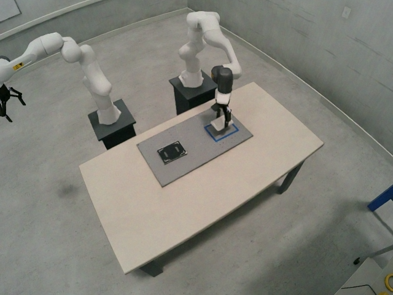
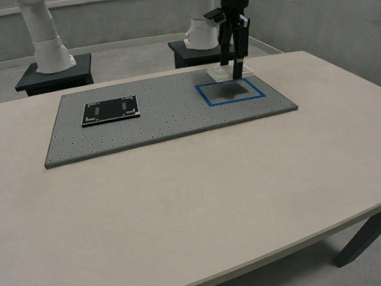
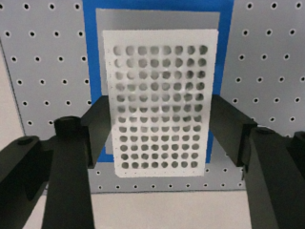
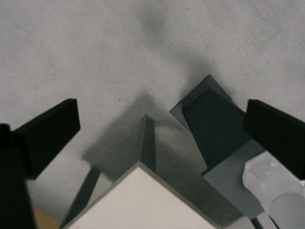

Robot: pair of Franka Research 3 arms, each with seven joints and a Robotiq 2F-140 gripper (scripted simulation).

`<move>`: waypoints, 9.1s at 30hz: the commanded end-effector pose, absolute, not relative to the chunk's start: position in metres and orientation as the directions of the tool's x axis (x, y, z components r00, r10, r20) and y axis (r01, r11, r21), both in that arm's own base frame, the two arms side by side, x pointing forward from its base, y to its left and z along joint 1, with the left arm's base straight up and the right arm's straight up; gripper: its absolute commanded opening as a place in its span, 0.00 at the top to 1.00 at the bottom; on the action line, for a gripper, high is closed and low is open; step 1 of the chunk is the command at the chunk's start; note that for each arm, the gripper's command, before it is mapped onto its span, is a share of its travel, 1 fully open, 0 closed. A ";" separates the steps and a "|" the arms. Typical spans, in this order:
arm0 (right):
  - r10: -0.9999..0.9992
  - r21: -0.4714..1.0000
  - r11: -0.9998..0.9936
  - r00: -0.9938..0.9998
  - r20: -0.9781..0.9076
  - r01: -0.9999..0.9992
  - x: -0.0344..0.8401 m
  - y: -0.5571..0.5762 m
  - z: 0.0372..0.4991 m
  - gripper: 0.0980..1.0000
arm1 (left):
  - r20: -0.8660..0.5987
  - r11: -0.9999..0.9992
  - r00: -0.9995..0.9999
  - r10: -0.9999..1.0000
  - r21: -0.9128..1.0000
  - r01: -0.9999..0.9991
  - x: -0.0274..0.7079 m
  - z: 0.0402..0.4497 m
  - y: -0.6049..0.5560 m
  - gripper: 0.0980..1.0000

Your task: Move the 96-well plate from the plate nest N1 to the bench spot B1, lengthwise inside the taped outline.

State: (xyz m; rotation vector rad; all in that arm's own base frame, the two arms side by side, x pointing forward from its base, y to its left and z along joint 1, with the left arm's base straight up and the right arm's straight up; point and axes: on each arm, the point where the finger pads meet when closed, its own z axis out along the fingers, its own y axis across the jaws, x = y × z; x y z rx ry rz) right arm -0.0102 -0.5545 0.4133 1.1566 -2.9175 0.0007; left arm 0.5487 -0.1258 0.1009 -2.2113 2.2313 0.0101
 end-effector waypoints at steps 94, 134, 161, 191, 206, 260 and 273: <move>-0.685 0.001 0.728 -0.728 0.003 -0.685 -0.010 -0.554 0.413 0.00 | 0.000 0.044 -0.044 -0.999 0.000 -0.999 0.550 0.061 -0.128 1.00; -0.685 0.001 0.728 -0.728 0.003 -0.685 -0.010 -0.554 0.413 0.00 | 0.000 0.038 -0.038 -0.999 0.000 -0.999 0.550 0.055 -0.127 1.00; -0.685 0.001 0.728 -0.728 0.003 -0.685 -0.010 -0.554 0.413 0.00 | 0.000 0.038 -0.038 -0.999 0.000 -0.999 0.550 0.055 -0.127 1.00; -0.685 0.001 0.728 -0.728 0.003 -0.685 -0.010 -0.554 0.413 0.00 | 0.000 0.039 -0.039 -0.999 0.000 -0.999 0.549 0.051 -0.127 1.00; -0.685 0.001 0.728 -0.728 0.003 -0.685 -0.010 -0.554 0.413 0.00 | 0.000 0.039 -0.039 -0.999 0.000 -0.999 0.549 0.043 -0.127 1.00; -0.685 0.001 0.728 -0.728 0.003 -0.685 -0.010 -0.554 0.413 0.00 | 0.000 0.039 -0.039 -0.999 0.000 -0.999 0.549 0.042 -0.127 0.34; -0.685 0.001 0.728 -0.728 0.003 -0.685 -0.010 -0.554 0.413 0.00 | 0.000 0.039 -0.039 -0.999 0.000 -0.999 0.549 0.042 -0.127 0.34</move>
